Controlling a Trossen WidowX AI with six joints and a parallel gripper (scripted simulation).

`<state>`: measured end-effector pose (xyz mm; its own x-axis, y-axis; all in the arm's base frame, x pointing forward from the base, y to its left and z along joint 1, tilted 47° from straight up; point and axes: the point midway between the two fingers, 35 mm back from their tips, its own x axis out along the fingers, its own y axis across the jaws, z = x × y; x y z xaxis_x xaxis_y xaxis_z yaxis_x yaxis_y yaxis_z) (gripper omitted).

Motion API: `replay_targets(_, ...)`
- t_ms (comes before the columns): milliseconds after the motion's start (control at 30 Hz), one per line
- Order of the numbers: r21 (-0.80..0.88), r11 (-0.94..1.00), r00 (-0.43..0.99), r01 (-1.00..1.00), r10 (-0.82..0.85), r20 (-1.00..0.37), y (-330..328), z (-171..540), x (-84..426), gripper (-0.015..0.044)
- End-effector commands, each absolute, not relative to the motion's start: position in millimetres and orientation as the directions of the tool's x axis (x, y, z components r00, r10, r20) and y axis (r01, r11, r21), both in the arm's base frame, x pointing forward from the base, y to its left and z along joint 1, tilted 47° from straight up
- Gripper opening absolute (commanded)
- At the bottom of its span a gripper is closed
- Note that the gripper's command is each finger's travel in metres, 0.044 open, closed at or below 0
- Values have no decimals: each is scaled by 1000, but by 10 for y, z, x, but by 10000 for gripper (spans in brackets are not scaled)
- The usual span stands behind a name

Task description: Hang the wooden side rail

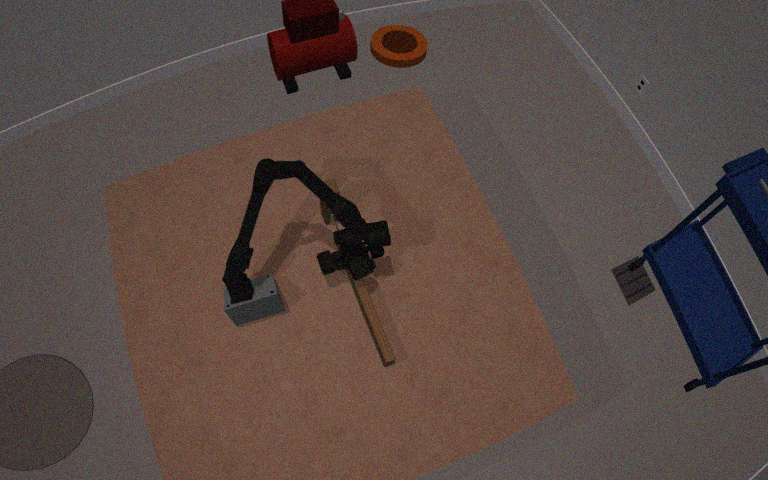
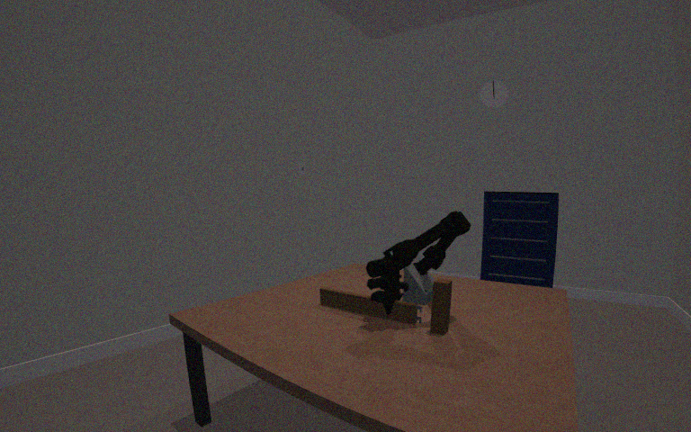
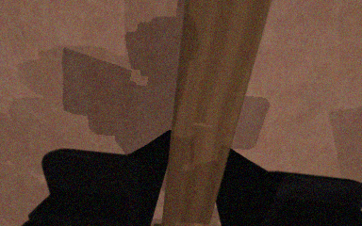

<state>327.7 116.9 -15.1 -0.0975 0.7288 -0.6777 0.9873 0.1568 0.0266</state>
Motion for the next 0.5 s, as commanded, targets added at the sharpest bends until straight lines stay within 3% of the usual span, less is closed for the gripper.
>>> replay_targets(0, 37, 154, -88, 987, 729, -678, 1141, -128, 3299, 0)
replay_targets(467, 37, 154, -88, 987, 729, -679, 1124, -112, 3302, 0)
